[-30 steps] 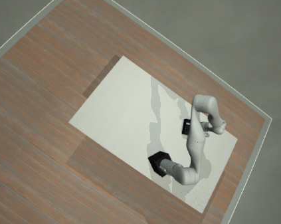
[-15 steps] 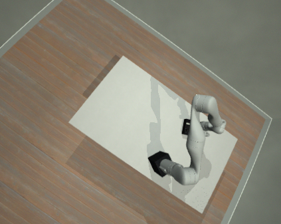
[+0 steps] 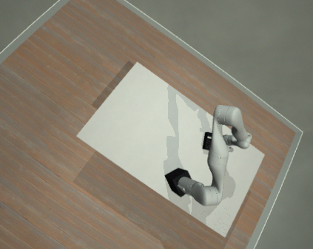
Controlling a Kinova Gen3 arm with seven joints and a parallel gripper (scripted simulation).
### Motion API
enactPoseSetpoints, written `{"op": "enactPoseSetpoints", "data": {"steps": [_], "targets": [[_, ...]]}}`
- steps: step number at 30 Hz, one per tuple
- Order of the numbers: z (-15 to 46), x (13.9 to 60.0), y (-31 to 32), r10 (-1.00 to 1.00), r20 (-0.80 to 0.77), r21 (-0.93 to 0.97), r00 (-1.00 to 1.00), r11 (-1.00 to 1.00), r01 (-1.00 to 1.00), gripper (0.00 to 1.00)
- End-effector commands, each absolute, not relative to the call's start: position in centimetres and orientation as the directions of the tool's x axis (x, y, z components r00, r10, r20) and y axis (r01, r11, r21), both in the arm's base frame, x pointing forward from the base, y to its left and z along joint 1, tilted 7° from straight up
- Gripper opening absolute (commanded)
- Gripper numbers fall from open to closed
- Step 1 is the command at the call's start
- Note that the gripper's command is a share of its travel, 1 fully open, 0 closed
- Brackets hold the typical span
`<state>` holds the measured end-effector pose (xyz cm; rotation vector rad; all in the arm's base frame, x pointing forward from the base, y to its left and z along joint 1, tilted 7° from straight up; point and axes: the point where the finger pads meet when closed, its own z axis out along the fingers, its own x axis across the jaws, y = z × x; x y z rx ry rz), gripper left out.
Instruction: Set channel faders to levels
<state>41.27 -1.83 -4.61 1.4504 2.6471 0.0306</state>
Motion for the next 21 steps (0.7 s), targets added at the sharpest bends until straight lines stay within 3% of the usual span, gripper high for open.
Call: {"op": "enactPoseSetpoints", "data": {"steps": [1, 21], "targets": [[-4.62, 41.43, -1.59, 0.841, -0.096, 0.077, -0.532, 0.539, 0.838, 0.00], [-4.60, 41.64, -1.45, 0.841, -0.096, 0.077, -0.532, 0.539, 0.838, 0.00]]}}
